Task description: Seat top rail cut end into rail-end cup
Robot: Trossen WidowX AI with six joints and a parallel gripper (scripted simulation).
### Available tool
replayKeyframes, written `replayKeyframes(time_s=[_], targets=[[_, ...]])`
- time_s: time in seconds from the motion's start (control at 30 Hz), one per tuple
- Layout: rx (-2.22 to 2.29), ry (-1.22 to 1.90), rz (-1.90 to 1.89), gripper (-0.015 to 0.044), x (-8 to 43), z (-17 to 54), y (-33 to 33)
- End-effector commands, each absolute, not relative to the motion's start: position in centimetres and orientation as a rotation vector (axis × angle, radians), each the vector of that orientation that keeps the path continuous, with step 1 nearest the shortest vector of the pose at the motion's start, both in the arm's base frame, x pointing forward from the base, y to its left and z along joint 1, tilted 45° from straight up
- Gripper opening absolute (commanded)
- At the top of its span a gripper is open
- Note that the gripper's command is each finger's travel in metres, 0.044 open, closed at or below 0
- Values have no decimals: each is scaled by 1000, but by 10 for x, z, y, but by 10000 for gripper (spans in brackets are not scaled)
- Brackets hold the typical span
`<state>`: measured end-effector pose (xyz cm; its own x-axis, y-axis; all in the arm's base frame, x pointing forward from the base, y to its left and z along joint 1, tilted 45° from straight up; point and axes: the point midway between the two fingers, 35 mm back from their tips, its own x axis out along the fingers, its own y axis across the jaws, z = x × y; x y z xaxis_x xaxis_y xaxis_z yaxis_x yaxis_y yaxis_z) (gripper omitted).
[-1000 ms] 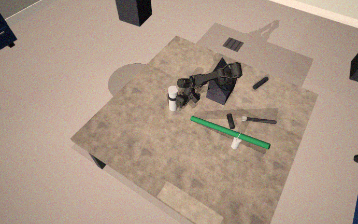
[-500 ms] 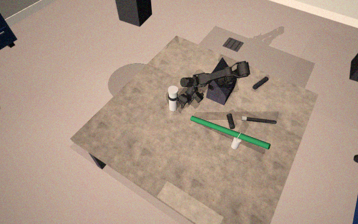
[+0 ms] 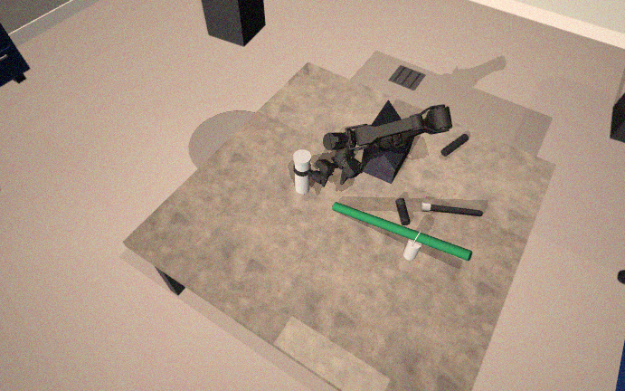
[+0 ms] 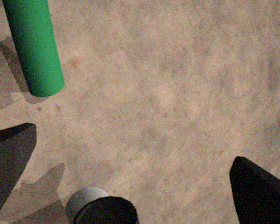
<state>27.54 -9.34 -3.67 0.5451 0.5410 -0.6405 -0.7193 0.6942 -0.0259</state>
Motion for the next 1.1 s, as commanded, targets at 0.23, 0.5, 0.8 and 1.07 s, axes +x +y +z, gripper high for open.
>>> replayKeyframes(time_s=[0.23, 0.5, 0.8, 1.07], targets=[[649, 914, 422, 440, 270, 72, -77], [707, 929, 398, 440, 268, 79, -74], [691, 930, 409, 440, 269, 78, -73], [135, 914, 822, 440, 284, 65, -32]])
